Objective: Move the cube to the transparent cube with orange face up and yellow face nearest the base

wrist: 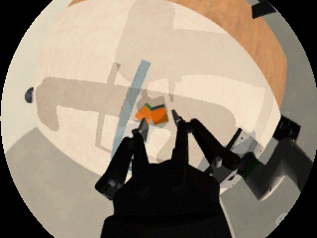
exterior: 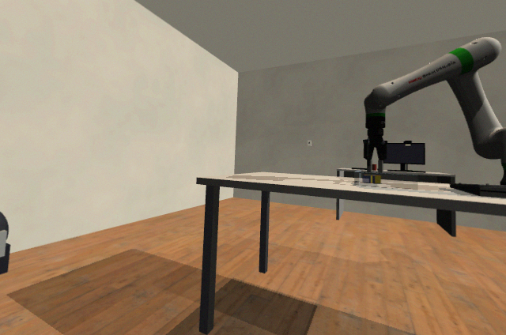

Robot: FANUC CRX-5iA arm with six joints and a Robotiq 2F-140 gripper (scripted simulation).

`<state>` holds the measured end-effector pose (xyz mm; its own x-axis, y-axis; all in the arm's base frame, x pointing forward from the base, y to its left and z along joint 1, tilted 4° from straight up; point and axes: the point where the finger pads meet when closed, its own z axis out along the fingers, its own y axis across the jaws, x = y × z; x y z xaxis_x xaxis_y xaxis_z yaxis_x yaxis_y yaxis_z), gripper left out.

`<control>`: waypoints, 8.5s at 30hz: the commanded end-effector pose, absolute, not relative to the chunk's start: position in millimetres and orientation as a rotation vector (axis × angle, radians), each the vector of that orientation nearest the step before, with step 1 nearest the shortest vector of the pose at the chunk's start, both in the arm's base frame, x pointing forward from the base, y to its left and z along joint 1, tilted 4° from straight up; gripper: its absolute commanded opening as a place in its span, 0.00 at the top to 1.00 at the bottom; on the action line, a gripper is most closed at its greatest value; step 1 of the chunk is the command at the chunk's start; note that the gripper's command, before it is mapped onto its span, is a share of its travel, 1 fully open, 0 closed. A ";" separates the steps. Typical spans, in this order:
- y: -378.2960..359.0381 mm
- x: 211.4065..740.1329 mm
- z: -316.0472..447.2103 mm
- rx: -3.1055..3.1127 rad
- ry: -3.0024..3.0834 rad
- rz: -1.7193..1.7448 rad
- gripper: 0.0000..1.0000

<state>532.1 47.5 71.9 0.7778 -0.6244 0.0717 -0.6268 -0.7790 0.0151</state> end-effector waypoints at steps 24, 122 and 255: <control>47.4 532.6 68.8 2.926 -1.030 0.098 0.59; 44.9 534.6 25.0 2.926 -1.030 0.098 1.00; 67.0 562.4 66.8 3.076 -0.269 0.079 1.00</control>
<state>562.3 67.2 69.6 0.9835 -0.1719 0.0558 -0.1746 -0.9835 0.0476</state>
